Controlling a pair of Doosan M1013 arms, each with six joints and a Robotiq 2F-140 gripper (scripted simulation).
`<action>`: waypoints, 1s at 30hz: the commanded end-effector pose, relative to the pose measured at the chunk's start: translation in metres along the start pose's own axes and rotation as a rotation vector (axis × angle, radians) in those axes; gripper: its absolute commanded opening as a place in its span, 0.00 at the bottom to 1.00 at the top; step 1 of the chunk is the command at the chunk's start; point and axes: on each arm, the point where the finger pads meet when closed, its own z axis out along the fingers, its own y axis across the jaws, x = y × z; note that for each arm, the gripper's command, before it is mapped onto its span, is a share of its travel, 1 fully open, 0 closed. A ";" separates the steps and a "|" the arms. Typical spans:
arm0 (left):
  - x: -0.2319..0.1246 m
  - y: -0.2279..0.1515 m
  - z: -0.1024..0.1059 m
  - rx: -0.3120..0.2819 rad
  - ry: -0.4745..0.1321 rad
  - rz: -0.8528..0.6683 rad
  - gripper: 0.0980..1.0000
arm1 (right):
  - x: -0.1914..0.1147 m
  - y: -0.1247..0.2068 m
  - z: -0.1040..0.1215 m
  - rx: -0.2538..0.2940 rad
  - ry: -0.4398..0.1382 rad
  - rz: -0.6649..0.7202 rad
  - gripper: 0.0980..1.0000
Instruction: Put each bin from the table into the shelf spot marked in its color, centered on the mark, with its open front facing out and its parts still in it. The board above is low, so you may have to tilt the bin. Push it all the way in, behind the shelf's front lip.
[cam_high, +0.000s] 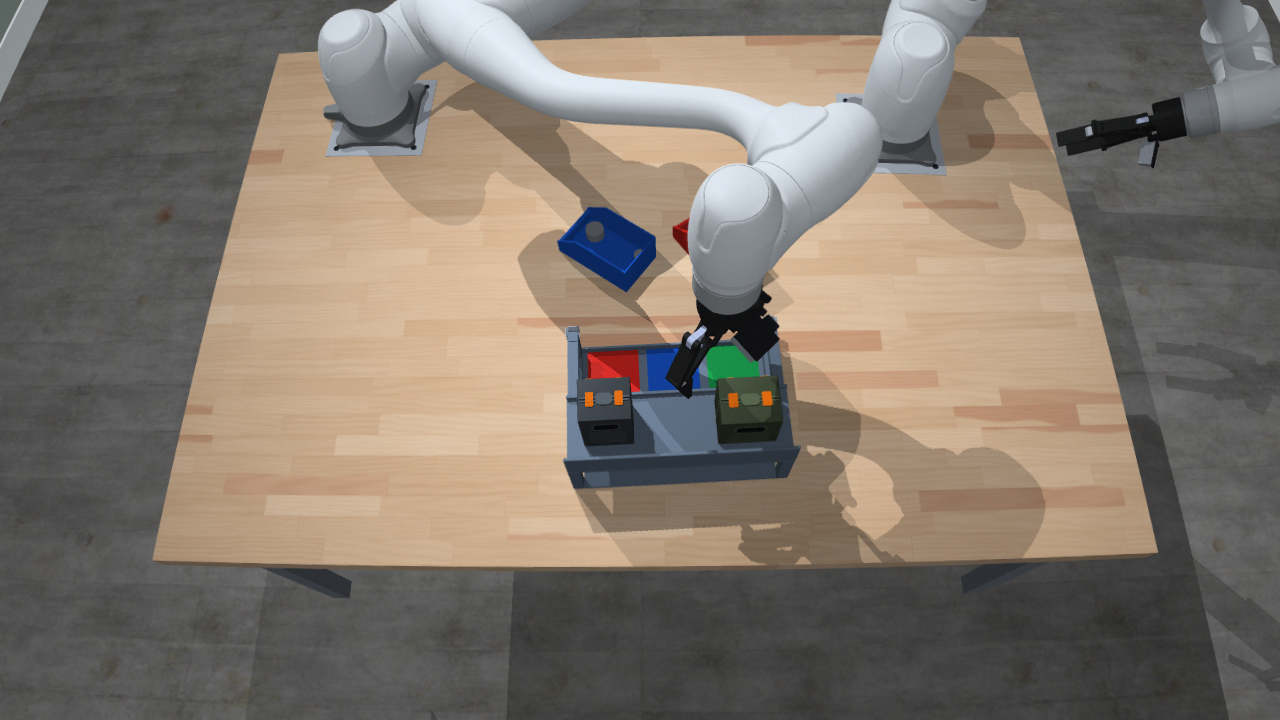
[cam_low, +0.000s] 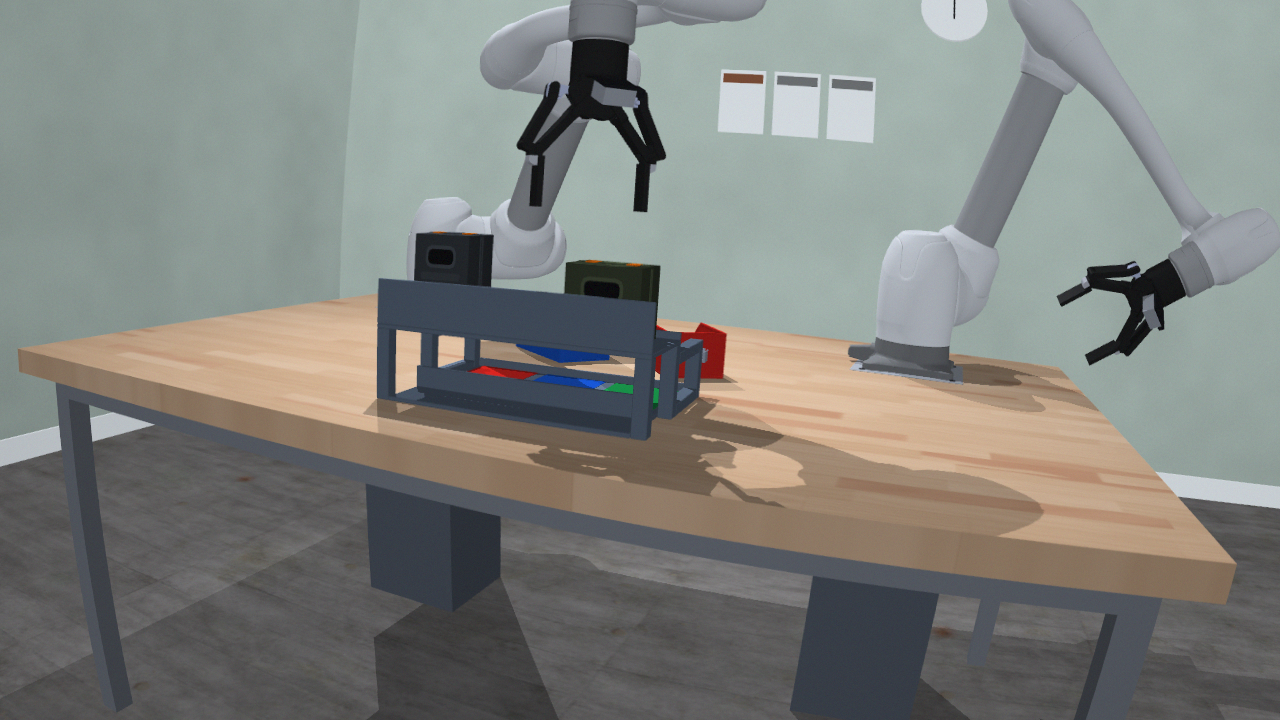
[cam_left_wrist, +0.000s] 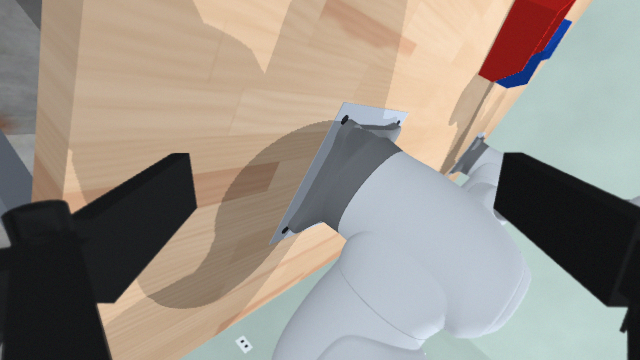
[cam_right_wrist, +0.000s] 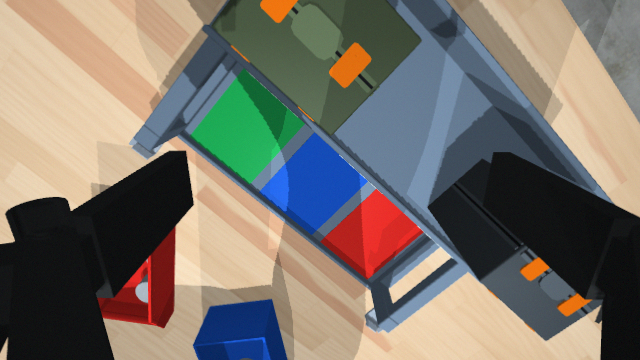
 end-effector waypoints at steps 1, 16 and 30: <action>-0.022 -0.016 -0.001 0.016 0.037 -0.183 1.00 | 0.000 0.000 -0.002 0.000 0.002 0.000 1.00; -0.091 -0.057 0.008 0.017 0.152 -0.739 1.00 | 0.000 0.000 -0.002 0.000 0.002 0.000 1.00; -0.134 -0.078 0.020 -0.006 0.222 -1.084 1.00 | -0.008 -0.028 0.003 0.000 0.002 0.012 1.00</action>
